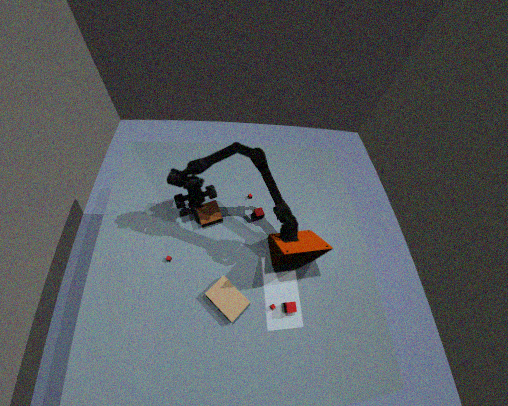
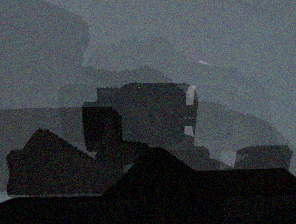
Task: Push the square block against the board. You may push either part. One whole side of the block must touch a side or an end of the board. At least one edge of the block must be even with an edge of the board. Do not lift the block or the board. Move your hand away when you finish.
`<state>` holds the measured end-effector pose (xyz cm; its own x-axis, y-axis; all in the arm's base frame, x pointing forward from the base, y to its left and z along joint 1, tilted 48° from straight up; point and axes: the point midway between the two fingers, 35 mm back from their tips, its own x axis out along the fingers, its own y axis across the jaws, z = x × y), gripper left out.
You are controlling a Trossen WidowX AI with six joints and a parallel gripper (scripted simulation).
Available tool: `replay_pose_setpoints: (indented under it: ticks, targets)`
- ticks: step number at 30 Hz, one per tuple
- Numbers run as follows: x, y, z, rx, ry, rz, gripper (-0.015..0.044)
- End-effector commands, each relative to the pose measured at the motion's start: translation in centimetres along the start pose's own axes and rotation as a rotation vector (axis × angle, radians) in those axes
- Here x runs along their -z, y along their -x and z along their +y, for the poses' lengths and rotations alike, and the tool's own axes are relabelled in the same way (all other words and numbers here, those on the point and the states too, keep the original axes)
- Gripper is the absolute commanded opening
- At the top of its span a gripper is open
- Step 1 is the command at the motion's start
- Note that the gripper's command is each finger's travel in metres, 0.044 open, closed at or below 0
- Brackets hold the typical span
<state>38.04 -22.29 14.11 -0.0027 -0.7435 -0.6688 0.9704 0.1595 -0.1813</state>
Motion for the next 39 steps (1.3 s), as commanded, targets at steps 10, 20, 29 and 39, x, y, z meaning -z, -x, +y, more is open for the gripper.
replay_pose_setpoints:
  ticks: [10, 20, 29, 39]
  targets:
    - [2.0, 0.0, 0.1, -0.001, 0.001, 0.003, 0.0]
    - [3.5, 0.0, 0.2, -0.001, 0.002, 0.004, 0.0]
    - [4.8, 0.0, 0.2, 0.0, 0.002, 0.005, 0.0]
    - [6.2, 0.0, 0.2, 0.0, 0.002, 0.006, 0.0]
